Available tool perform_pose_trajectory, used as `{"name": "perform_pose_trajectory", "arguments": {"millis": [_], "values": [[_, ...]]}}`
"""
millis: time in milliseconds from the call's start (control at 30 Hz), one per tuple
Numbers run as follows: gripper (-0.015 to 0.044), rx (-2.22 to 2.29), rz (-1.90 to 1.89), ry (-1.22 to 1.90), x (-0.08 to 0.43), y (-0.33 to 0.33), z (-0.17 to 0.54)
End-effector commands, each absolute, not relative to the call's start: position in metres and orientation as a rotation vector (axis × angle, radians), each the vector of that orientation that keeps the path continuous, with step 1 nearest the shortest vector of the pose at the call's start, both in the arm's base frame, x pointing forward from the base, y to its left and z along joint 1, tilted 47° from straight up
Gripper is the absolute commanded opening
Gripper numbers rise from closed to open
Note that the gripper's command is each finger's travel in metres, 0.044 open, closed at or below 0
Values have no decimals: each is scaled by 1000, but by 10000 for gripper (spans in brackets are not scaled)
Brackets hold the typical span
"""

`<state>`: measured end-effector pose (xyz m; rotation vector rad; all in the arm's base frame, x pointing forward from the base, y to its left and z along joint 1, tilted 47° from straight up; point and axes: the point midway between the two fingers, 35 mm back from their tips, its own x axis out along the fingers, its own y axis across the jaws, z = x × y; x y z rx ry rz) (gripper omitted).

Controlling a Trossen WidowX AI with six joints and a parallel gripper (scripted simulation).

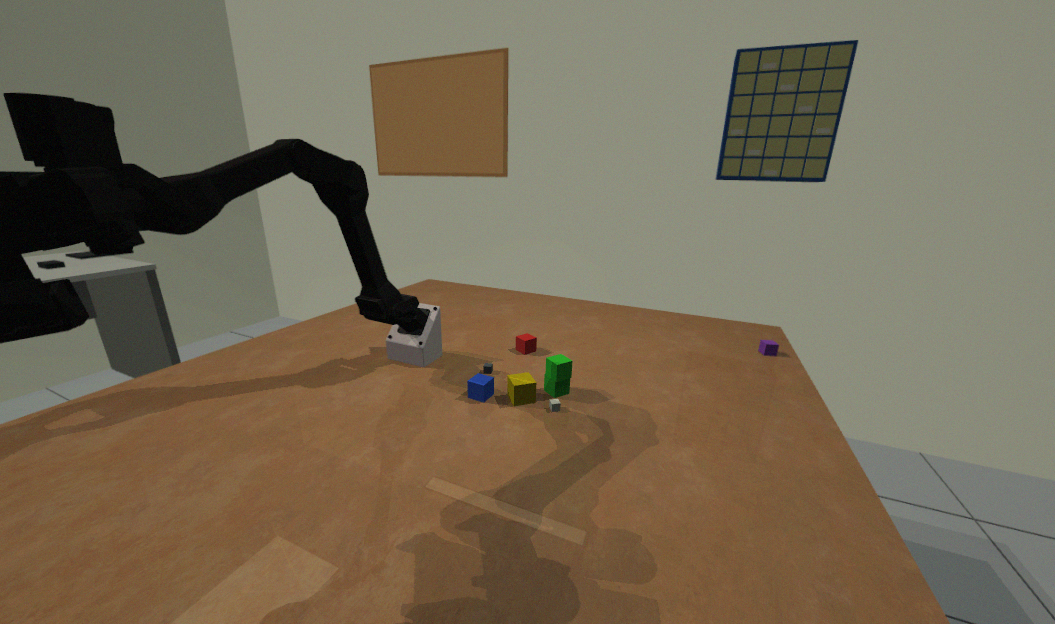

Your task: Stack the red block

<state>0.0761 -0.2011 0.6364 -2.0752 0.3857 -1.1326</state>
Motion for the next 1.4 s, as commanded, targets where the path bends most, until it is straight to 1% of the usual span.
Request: {"name": "perform_pose_trajectory", "arguments": {"millis": [0,33,300,667,1067,1367], "values": [[426,-2065,-1131,381,77,-202,636],[440,-2036,-1125,367,78,-207,634],[440,-1581,-1003,200,115,-265,595],[440,-1020,-794,121,202,-314,519],[440,-552,-536,187,311,-303,420],[440,-189,-379,338,389,-258,331]]}}
